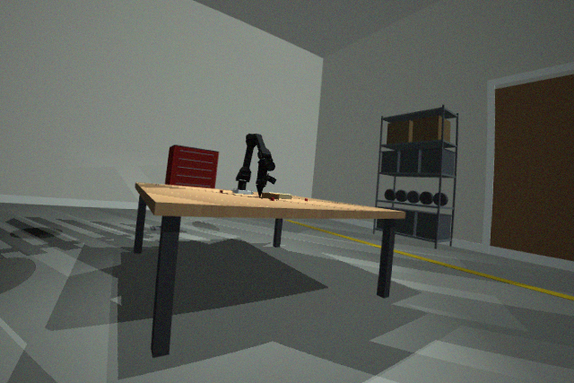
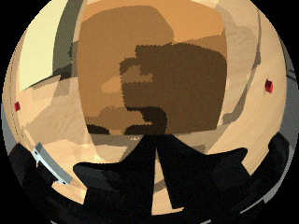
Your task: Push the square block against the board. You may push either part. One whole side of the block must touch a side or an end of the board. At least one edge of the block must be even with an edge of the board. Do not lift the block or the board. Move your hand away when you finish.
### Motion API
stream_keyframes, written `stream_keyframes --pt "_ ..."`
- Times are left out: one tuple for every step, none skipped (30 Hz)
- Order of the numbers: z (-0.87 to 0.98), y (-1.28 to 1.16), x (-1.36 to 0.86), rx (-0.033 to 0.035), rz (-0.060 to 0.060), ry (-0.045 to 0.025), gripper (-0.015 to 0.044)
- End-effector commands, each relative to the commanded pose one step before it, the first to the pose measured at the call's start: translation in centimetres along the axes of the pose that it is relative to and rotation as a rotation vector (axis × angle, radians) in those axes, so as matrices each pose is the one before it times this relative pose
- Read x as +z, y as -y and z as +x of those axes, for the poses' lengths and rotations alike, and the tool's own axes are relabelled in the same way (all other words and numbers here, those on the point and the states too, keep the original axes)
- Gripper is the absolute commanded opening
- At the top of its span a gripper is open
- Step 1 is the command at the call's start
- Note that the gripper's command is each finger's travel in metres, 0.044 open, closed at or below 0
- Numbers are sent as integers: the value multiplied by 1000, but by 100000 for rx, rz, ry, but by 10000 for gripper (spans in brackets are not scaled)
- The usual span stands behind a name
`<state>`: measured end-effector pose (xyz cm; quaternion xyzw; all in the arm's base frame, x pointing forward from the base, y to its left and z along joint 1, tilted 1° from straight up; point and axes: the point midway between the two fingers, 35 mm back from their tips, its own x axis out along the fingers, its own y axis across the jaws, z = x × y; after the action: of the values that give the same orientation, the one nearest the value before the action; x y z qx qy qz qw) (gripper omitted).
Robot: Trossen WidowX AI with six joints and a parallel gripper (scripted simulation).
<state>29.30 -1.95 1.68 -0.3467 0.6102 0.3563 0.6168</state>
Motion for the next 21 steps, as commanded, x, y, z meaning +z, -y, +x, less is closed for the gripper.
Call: stream_keyframes --pt "-138 138 675 -475 175 770 0" --pt "1 -9 91 1 0 7 0" --pt "1 -10 91 1 0 7 0" --pt "1 -10 91 1 0 7 0" --pt "1 -10 91 2 0 7 0" --pt "1 -10 91 2 0 7 0" --pt "1 -11 91 2 0 7 0" --pt "1 -11 91 2 0 7 0" --pt "1 -11 91 2 0 7 0" --pt "1 -12 91 2 0 7 0" --pt "1 -12 91 2 0 7 0" --pt "1 -12 91 2 0 7 0" --pt "1 -13 92 2 0 7 0" --pt "1 -13 92 2 0 7 0" --pt "1 -13 92 2 0 7 0" --pt "1 -14 92 2 0 7 0" --pt "1 -14 92 2 0 7 0" --pt "1 -14 92 2 0 7 0" --pt "1 -15 92 2 0 7 0" --pt "1 -15 92 2 0 7 0" --pt "1 -15 92 2 0 7 0"
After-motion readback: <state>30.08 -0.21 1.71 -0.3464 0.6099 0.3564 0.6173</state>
